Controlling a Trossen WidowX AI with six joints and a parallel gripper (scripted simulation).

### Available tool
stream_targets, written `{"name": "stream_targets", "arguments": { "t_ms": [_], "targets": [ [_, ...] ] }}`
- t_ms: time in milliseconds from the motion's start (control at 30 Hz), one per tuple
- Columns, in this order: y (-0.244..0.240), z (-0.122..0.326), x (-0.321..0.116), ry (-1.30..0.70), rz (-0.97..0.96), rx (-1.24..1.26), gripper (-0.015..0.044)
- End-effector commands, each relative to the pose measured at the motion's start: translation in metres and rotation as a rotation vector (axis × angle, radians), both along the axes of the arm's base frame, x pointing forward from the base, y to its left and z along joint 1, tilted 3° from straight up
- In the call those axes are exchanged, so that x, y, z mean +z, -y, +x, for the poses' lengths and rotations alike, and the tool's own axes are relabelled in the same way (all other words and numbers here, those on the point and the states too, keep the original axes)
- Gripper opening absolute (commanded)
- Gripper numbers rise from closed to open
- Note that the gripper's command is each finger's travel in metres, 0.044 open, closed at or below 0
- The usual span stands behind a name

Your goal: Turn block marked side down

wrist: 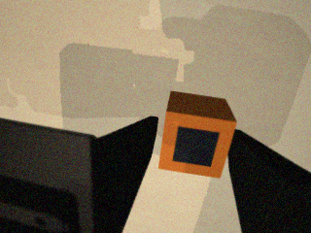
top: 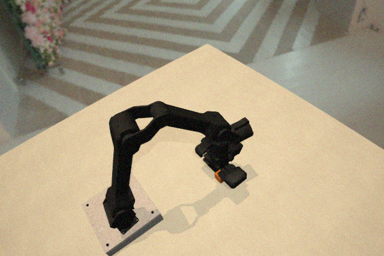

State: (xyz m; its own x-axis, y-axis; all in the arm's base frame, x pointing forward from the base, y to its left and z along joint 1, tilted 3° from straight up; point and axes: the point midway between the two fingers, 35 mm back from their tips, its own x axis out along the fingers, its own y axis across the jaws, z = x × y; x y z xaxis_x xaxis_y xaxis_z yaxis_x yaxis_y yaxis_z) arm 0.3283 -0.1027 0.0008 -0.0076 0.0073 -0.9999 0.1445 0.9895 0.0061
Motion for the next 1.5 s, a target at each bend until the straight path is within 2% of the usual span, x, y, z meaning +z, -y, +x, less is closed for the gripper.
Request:
{"name": "stream_targets", "arguments": {
  "t_ms": [0,467,500,700,867,1467],
  "targets": [
    [-0.001,0.0,-0.001,0.002,0.004,0.004,0.0118],
    [-0.001,0.0,-0.001,0.002,0.004,0.004,0.0025],
    [-0.001,0.001,0.001,0.002,0.004,0.004,0.0],
    [0.0,0.001,0.029,0.002,0.004,0.004,0.0],
    [0.0,0.001,0.029,0.013,0.003,0.003,0.0],
    [0.001,0.002,0.019,0.299,-0.034,-0.005,0.0]
  ]
}}
